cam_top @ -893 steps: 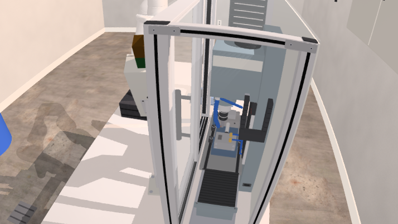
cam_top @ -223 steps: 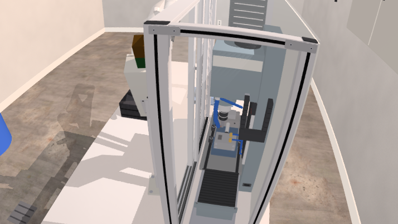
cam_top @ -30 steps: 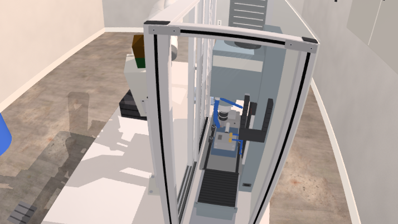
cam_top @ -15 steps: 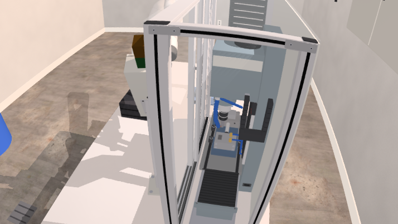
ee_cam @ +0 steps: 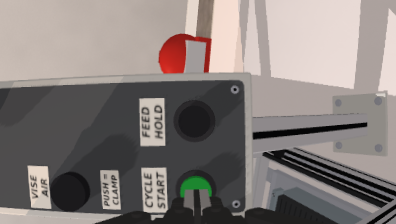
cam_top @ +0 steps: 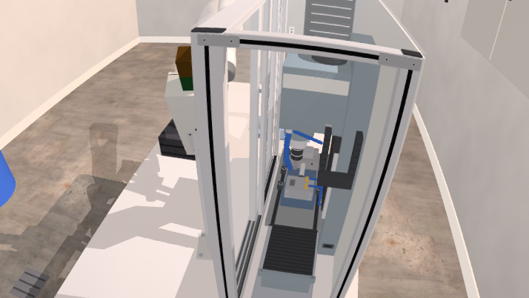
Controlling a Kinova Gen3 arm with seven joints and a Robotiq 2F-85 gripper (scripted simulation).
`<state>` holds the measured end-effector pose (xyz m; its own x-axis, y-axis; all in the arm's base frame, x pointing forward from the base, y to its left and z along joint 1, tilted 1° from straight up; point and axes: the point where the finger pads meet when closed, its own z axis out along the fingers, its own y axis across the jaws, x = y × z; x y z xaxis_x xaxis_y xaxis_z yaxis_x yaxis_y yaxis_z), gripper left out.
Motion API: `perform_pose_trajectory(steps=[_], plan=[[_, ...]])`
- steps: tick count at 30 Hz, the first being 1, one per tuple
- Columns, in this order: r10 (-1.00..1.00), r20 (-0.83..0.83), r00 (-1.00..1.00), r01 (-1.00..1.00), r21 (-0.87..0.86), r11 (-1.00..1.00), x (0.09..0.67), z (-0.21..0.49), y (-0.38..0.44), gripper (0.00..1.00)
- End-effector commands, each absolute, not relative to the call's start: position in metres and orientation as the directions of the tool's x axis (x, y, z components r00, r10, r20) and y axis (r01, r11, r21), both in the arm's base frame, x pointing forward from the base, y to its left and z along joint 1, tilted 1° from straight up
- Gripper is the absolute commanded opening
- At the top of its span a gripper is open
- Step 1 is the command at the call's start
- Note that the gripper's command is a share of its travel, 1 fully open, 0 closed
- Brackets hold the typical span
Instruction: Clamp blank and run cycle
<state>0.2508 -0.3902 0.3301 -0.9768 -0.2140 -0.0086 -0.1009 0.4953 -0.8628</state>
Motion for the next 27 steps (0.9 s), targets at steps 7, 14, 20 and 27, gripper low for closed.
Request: perform_pose_trajectory(steps=[7, 14, 20, 27], plan=[[-0.214, -0.009, -0.977, -0.100, -0.863, 0.495, 0.2517, 0.3286, -0.3938, 0.10], [-0.214, -0.009, -0.977, -0.100, -0.863, 0.495, 0.2517, 0.3286, -0.3938, 0.10], [-0.214, -0.009, -0.977, -0.100, -0.863, 0.495, 0.2523, 0.3270, -0.3965, 0.10], [-0.214, -0.009, -0.977, -0.100, -0.863, 0.495, 0.2524, 0.3266, -0.3971, 0.10]])
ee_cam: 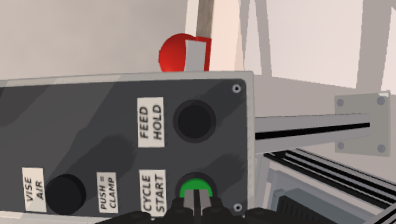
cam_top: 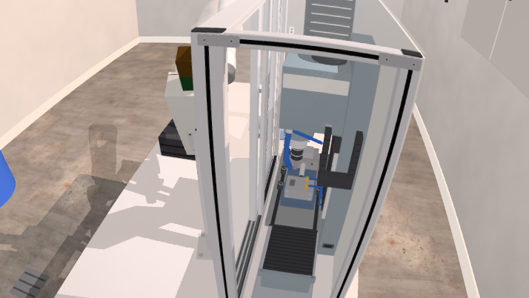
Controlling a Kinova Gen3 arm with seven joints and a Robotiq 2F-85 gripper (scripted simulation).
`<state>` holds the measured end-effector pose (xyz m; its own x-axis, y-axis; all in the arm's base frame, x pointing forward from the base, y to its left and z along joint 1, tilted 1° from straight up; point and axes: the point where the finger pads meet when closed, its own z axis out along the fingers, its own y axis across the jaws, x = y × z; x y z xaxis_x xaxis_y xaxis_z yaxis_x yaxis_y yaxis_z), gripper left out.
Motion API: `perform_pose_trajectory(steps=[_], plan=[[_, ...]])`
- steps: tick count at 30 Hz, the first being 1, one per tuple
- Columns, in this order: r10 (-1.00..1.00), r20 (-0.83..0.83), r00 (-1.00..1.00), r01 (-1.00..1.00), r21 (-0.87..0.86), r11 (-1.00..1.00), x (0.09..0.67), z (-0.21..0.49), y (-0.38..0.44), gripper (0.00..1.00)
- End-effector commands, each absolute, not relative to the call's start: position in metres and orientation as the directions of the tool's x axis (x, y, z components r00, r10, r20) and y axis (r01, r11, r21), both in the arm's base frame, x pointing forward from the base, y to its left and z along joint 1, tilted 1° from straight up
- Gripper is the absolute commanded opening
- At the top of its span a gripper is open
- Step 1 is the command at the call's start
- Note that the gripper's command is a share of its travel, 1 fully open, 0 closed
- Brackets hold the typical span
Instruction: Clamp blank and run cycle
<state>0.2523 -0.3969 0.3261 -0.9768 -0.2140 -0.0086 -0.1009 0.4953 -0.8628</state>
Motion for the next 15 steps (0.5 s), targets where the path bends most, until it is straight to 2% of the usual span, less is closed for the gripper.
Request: perform_pose_trajectory(steps=[1, 15], plan=[[-0.214, -0.009, -0.977, -0.100, -0.863, 0.495, 0.2524, 0.3266, -0.3971, 0.10], [-0.214, -0.009, -0.977, -0.100, -0.863, 0.495, 0.2532, 0.3246, -0.4005, 0.10]])
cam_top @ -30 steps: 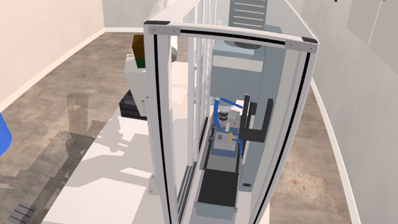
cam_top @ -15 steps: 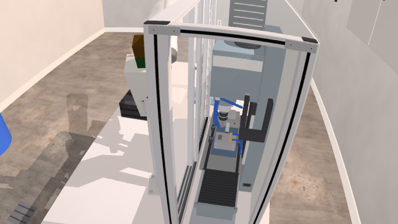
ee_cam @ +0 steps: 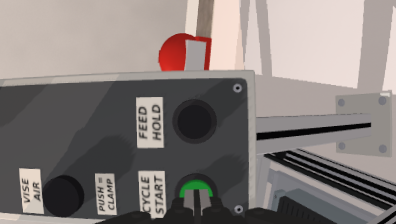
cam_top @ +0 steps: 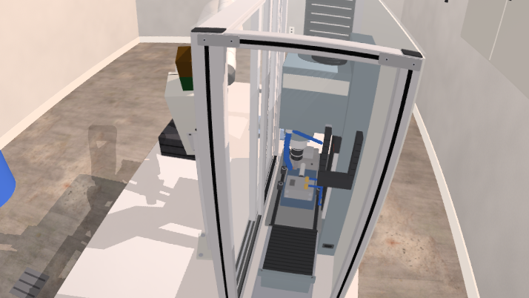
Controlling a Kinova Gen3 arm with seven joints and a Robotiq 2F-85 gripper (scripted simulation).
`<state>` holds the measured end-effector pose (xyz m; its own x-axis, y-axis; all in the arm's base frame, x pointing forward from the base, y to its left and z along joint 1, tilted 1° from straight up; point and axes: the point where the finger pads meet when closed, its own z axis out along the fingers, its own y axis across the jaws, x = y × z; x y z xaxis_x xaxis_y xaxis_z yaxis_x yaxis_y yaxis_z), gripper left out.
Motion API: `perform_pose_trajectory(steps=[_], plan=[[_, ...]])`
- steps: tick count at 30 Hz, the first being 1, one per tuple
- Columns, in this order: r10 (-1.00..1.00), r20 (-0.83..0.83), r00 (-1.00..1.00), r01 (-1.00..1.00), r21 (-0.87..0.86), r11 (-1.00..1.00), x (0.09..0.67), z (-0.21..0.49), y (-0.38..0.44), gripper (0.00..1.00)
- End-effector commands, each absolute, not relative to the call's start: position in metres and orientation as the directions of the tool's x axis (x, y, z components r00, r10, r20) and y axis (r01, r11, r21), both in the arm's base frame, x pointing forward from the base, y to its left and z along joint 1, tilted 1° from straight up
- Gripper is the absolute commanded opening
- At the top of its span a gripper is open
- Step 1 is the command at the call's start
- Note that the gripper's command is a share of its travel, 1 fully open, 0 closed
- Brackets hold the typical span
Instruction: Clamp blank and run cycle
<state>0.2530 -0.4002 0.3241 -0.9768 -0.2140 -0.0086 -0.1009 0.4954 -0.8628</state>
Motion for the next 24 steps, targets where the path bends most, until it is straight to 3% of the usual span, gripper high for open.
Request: perform_pose_trajectory(steps=[1, 24], plan=[[-0.214, -0.009, -0.977, -0.100, -0.863, 0.495, 0.2532, 0.3246, -0.4005, 0.10], [-0.214, -0.009, -0.977, -0.100, -0.863, 0.495, 0.2539, 0.3226, -0.4039, 0.10]])
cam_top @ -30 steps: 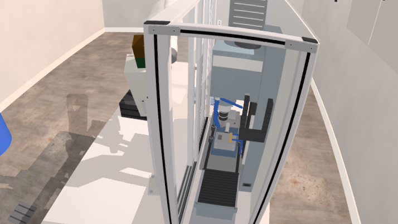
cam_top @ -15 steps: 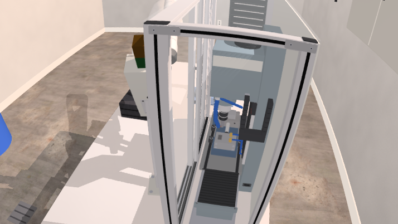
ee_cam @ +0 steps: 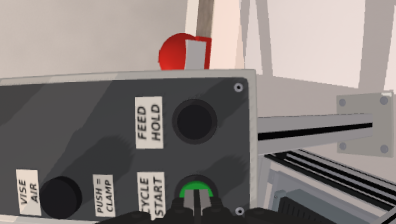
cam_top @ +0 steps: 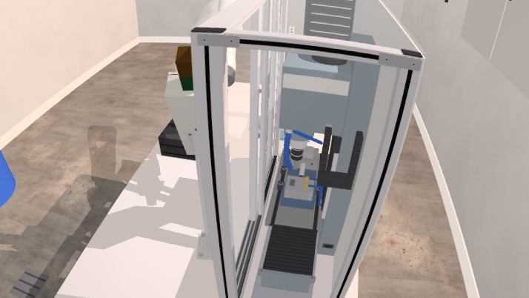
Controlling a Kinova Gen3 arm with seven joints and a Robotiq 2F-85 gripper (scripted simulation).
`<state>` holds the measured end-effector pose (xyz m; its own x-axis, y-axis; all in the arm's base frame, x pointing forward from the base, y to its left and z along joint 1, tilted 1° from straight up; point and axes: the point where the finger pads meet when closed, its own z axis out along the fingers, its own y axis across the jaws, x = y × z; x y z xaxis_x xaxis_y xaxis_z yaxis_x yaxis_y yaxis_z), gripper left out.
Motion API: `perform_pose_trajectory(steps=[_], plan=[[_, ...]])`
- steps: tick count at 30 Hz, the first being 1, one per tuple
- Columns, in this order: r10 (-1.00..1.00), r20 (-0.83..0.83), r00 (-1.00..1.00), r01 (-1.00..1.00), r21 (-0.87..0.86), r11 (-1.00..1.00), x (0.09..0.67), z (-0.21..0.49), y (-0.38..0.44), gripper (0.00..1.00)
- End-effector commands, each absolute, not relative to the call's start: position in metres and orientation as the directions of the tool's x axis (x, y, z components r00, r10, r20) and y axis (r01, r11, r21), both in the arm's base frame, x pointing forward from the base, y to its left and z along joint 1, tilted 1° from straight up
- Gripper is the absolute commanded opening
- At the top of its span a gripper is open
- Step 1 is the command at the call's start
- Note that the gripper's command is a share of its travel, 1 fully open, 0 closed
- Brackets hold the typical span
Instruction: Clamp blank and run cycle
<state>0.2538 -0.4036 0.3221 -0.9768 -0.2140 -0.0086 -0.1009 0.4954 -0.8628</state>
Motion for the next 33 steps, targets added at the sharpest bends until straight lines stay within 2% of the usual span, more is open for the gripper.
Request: perform_pose_trajectory(steps=[1, 33], plan=[[-0.214, -0.009, -0.977, -0.100, -0.863, 0.495, 0.2539, 0.3226, -0.4039, 0.10], [-0.214, -0.009, -0.977, -0.100, -0.863, 0.495, 0.2554, 0.3185, -0.4106, 0.10]])
